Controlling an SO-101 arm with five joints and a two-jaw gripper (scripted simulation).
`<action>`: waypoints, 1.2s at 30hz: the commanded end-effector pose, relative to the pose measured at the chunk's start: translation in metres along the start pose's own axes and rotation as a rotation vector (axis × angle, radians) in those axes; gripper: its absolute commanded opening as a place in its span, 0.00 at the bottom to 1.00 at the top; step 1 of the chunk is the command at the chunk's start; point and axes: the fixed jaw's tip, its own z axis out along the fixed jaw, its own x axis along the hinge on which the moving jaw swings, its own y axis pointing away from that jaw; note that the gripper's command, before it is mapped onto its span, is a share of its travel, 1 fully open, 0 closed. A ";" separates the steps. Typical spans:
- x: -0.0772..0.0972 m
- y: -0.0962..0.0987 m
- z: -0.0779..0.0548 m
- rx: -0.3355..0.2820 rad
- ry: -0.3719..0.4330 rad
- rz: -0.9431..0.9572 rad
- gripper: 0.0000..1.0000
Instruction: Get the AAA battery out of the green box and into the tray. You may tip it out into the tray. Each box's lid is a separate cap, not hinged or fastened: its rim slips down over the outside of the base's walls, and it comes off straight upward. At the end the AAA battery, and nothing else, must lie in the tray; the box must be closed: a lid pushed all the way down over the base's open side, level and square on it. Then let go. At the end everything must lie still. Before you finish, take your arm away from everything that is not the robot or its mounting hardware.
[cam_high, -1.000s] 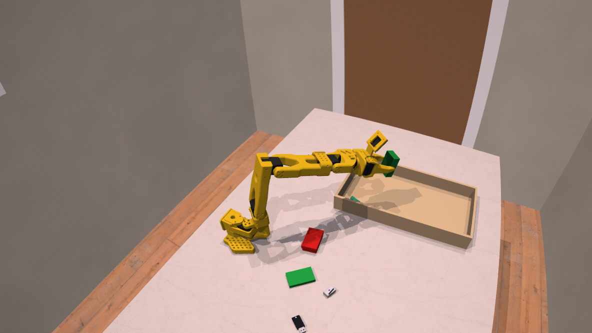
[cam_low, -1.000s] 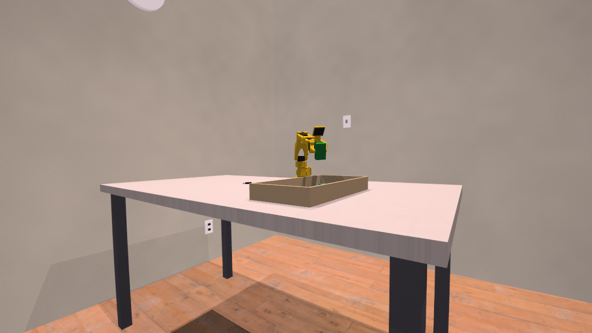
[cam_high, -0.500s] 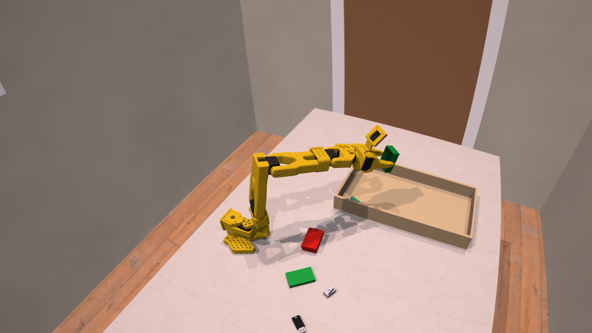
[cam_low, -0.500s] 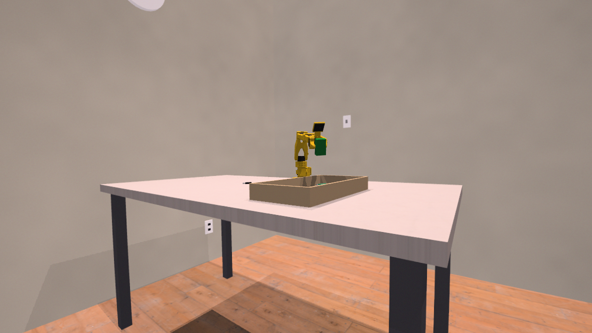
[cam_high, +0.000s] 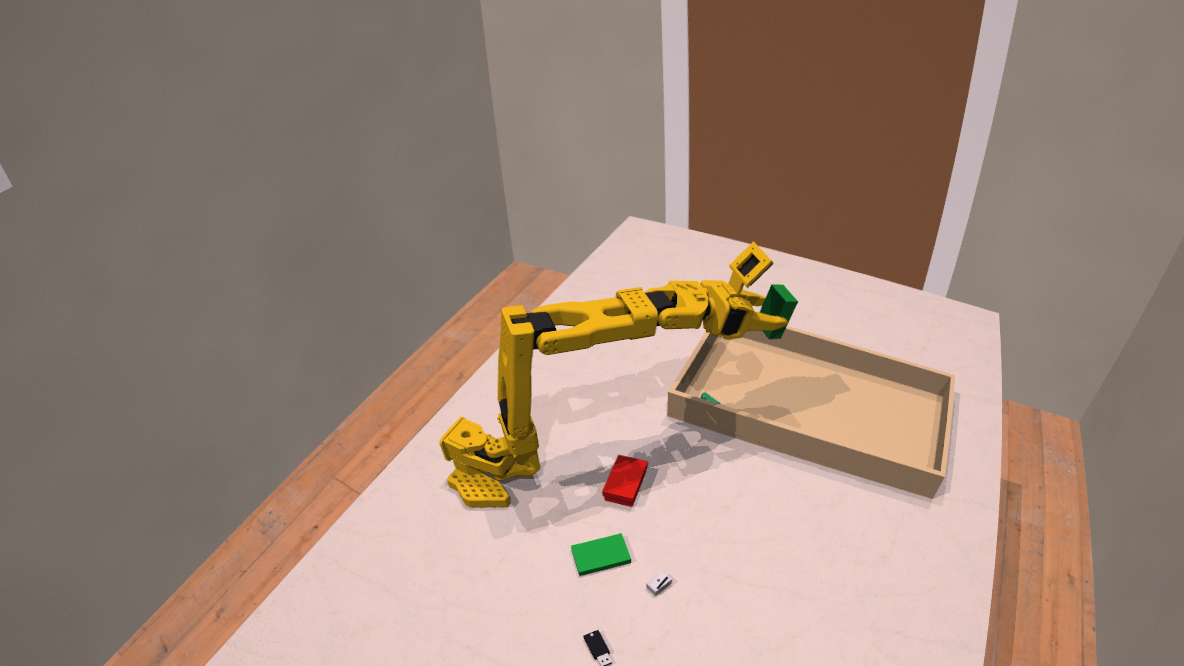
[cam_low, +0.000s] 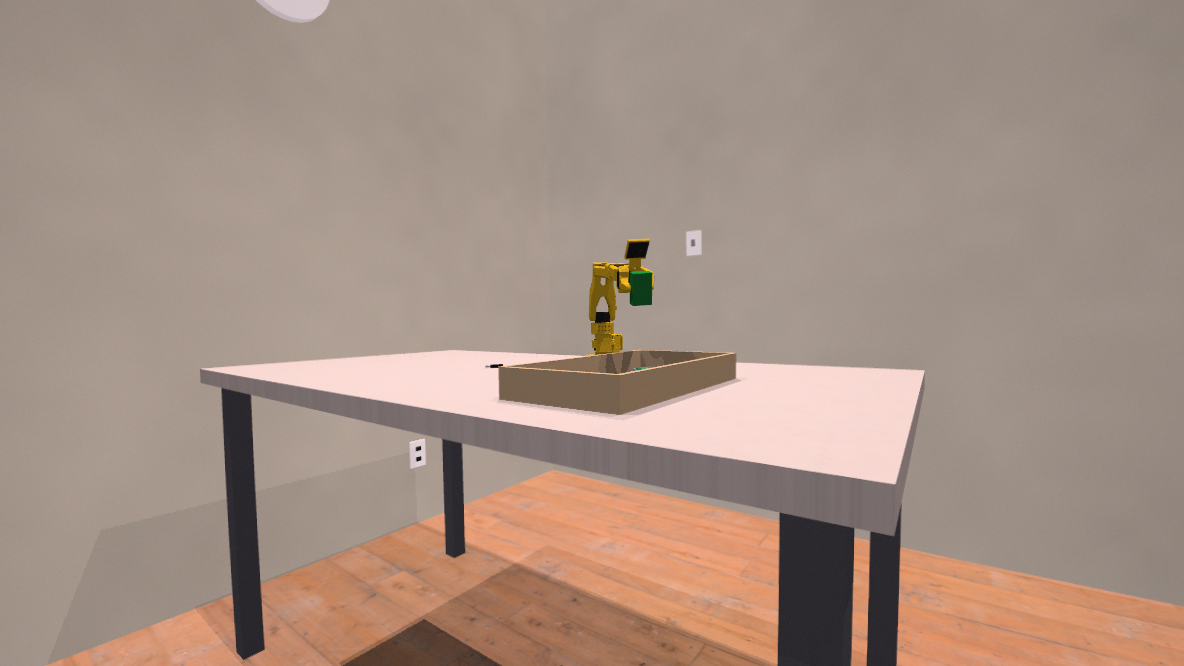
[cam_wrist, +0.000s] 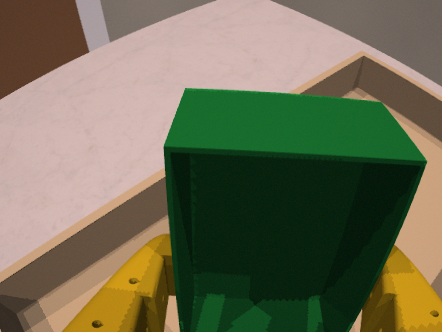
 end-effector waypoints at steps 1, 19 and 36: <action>-0.033 0.005 -0.011 -0.016 -0.103 0.006 0.20; -0.036 0.006 -0.013 -0.017 -0.103 0.007 0.20; -0.035 0.006 -0.013 -0.017 -0.096 0.007 0.20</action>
